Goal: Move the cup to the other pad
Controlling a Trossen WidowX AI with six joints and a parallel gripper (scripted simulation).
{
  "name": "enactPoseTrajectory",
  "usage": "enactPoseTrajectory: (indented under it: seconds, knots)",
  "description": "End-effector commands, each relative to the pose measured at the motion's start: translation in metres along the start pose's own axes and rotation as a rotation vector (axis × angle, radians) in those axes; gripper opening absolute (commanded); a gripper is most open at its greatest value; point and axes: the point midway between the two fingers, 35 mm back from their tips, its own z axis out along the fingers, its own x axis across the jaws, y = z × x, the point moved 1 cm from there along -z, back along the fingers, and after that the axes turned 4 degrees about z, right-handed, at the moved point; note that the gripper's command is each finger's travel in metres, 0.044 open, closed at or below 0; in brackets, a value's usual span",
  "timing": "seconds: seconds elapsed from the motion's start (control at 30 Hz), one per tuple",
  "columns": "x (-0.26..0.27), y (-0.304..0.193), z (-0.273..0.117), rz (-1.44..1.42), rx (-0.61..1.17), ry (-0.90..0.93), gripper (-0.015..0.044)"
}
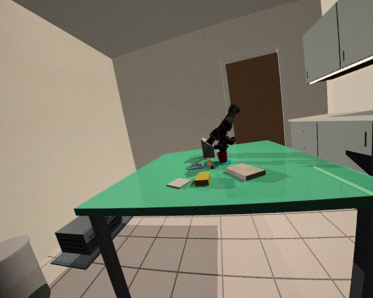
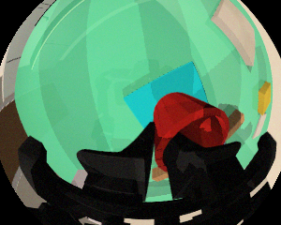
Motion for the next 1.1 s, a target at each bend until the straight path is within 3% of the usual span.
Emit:
enactPoseTrajectory:
  seconds: [0.0, 0.23, 0.4, 1.07]
  knots:
    - [0.0, 0.0, 0.0, -0.001, 0.0, 0.0, 0.0]
    - [0.0, 0.0, 0.0, -0.001, 0.0, 0.0, 0.0]
    - [0.0, 0.0, 0.0, -0.001, 0.0, 0.0, 0.0128]
    - [-0.002, 0.0, -0.018, 0.001, 0.004, -0.001, 0.0128]
